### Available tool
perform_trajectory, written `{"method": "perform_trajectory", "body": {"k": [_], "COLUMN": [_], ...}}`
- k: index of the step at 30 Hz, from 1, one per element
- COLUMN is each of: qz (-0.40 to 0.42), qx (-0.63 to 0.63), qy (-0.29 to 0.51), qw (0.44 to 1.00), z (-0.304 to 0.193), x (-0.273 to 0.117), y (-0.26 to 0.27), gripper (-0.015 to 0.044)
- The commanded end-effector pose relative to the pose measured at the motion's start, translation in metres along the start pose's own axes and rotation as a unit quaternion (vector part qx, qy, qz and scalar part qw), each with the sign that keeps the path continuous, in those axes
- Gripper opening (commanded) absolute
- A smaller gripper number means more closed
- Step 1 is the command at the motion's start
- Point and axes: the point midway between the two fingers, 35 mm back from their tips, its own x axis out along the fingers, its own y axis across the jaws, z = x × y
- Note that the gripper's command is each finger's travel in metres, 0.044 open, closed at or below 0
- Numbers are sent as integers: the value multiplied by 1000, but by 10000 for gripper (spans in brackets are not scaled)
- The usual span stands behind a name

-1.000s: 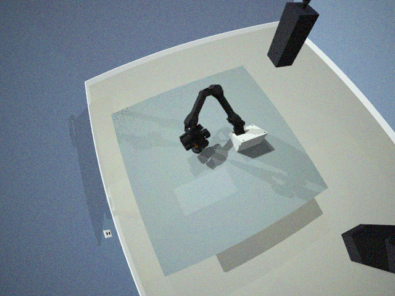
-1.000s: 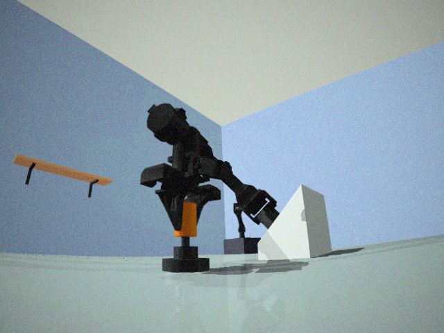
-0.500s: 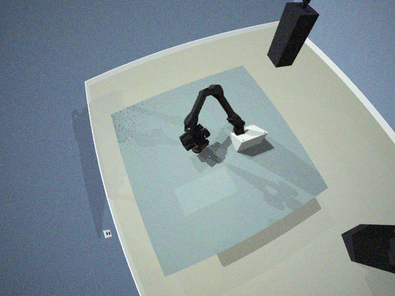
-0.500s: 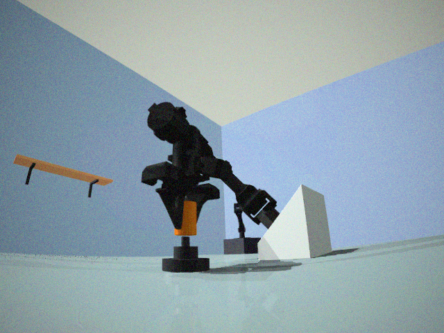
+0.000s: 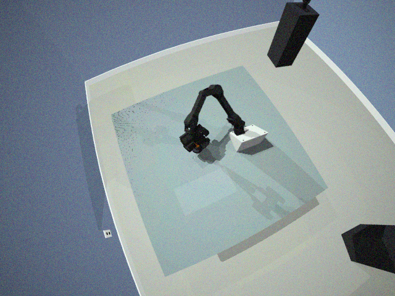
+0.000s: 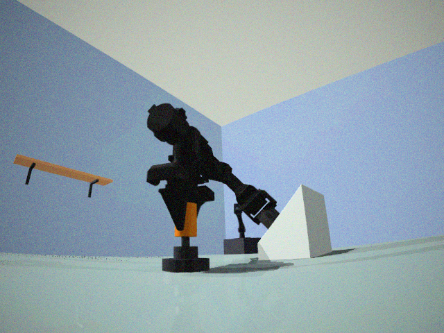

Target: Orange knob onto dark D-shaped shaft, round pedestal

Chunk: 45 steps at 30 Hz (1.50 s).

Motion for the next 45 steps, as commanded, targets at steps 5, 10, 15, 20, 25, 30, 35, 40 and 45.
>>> {"method": "perform_trajectory", "body": {"k": [5, 10, 15, 20, 25, 30, 35, 40, 45], "qz": [0, 0, 0, 0, 0, 0, 0, 0, 0], "qx": [-1, -1, -14, -101, -106, -106, -106, -106, -106], "qy": [1, 1, 1, 1, 1, 1, 1, 1, 1], "qw": [1000, 1000, 1000, 995, 994, 994, 994, 994, 994], "z": [-1, -1, -1, 0, 0, -1, -1, -1, -1], "x": [1, -2, -4, -2, -1, 1, 1, 1, 1], "y": [0, 0, -1, -1, 0, -1, 0, 0, 0], "gripper": [0, 0, 0, 0, 0, 0, 0, 0, 0]}}
